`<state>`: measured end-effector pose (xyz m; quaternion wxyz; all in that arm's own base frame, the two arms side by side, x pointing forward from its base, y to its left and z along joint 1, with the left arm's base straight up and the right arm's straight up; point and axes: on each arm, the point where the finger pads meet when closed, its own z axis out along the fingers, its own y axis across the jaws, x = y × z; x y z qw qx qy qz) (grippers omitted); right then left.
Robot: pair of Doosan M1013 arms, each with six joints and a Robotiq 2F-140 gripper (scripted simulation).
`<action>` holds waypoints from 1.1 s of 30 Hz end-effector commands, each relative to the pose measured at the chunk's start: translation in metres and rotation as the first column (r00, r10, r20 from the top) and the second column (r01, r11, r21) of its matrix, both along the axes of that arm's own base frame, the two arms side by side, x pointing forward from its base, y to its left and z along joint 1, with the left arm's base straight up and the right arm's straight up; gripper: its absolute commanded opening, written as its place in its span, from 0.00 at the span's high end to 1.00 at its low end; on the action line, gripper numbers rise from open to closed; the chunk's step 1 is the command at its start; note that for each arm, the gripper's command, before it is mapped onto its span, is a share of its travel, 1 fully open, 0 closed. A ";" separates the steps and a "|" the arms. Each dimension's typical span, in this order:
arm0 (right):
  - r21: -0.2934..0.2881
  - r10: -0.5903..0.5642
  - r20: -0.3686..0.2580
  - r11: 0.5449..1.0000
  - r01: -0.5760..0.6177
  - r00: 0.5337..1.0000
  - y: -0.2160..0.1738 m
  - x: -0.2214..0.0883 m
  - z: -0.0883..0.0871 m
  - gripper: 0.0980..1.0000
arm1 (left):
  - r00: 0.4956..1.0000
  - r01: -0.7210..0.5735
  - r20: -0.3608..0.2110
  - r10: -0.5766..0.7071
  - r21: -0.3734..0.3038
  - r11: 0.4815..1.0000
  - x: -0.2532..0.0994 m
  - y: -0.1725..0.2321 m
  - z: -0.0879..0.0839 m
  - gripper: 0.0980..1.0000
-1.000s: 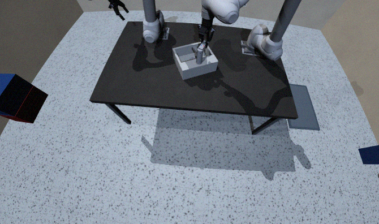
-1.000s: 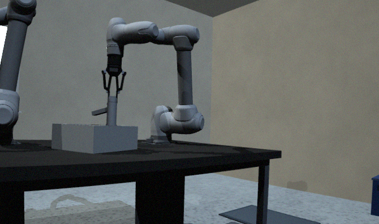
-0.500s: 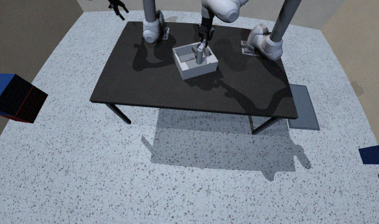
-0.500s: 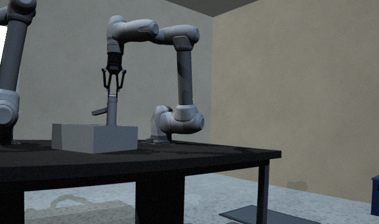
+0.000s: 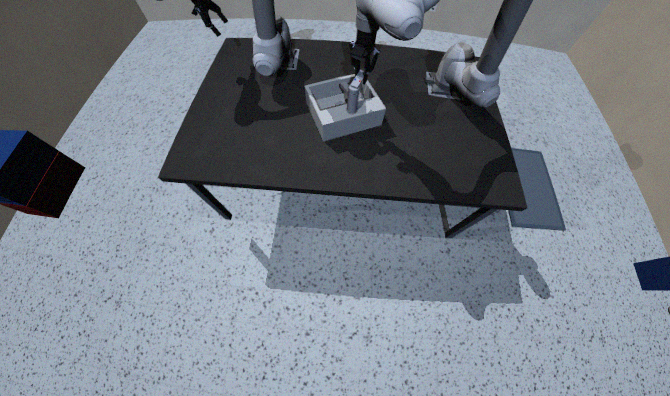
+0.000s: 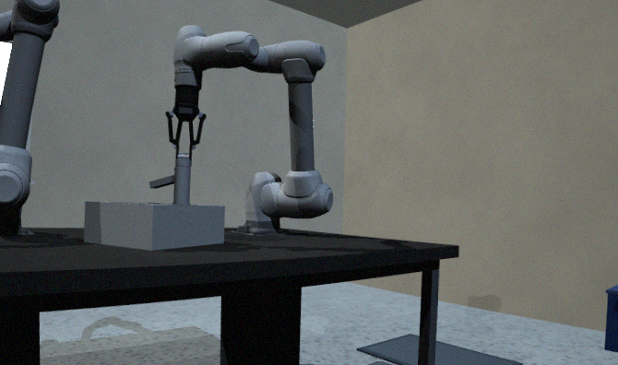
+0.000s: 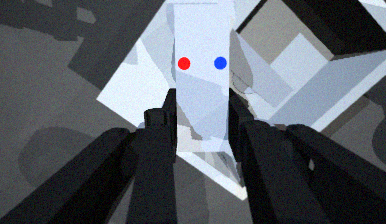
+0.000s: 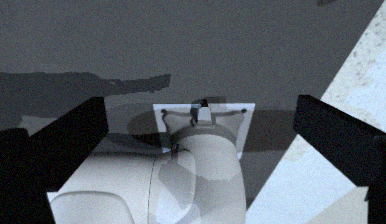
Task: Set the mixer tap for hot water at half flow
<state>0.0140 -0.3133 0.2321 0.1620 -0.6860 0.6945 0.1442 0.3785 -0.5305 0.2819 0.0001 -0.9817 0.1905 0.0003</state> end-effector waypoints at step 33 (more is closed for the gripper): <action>-0.001 0.000 0.000 1.000 0.000 1.000 0.000 0.000 0.000 0.00 | 1.000 0.000 0.002 0.000 -0.001 1.000 0.000 0.000 0.001 0.57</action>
